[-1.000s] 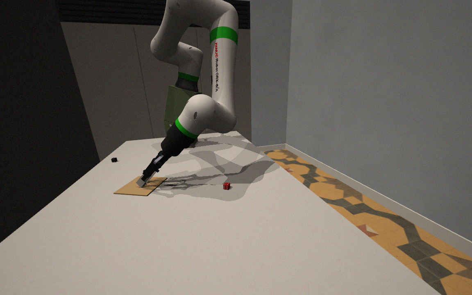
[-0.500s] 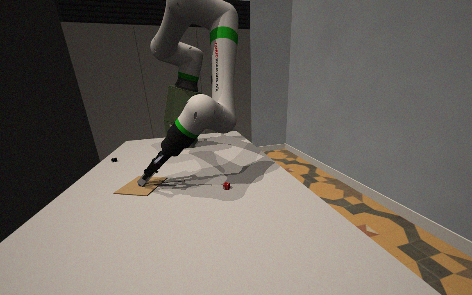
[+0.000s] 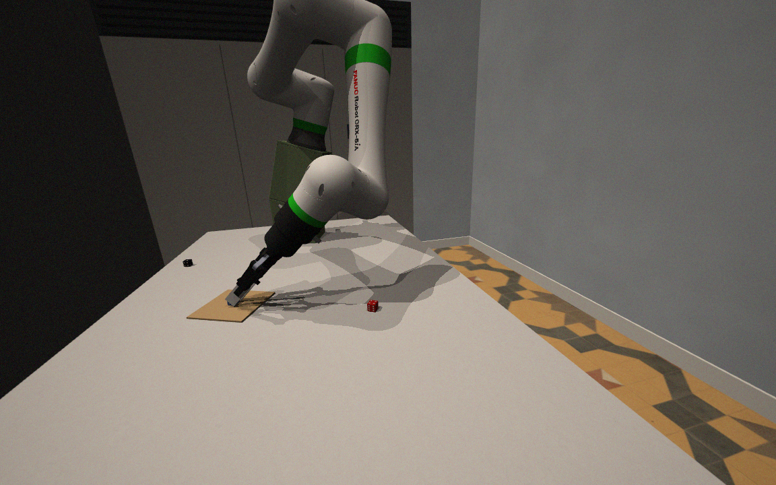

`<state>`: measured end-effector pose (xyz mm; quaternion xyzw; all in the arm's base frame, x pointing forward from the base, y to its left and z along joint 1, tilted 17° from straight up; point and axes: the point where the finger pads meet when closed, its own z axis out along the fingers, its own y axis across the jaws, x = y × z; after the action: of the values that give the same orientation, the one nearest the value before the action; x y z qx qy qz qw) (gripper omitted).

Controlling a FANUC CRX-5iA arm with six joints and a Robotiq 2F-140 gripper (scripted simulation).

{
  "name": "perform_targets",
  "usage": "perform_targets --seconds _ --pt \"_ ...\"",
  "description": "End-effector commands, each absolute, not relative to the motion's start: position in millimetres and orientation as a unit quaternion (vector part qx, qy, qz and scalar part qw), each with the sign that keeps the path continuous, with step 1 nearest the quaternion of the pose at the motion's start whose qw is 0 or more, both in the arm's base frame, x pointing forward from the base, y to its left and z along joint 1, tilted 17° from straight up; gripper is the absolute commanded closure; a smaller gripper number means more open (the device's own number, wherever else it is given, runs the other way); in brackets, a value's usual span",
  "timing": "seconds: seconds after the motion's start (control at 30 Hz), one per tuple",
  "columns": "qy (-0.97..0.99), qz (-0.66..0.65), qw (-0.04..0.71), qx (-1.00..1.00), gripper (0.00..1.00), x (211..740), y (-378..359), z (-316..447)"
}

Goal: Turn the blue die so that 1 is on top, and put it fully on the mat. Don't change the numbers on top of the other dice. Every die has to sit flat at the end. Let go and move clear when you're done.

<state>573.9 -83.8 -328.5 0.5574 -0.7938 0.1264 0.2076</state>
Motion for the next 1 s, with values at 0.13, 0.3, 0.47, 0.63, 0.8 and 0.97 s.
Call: perform_targets --seconds 0.13,0.3,0.47,0.63,0.8,0.97 --pt "-0.794 0.127 0.208 0.557 0.82 574.1 -83.9 -328.3" --pt "-0.794 0.127 0.208 0.557 0.82 574.1 -83.9 -328.3" --pt "-0.794 0.127 0.208 0.557 0.82 574.0 -84.3 -327.1" --pt "-0.794 0.127 0.208 0.557 0.82 573.7 -85.6 -322.7" --pt "-0.794 0.127 0.208 0.557 0.82 572.5 -90.1 -307.5" --pt "-0.794 0.127 0.208 0.557 0.82 570.9 -96.1 -287.0"
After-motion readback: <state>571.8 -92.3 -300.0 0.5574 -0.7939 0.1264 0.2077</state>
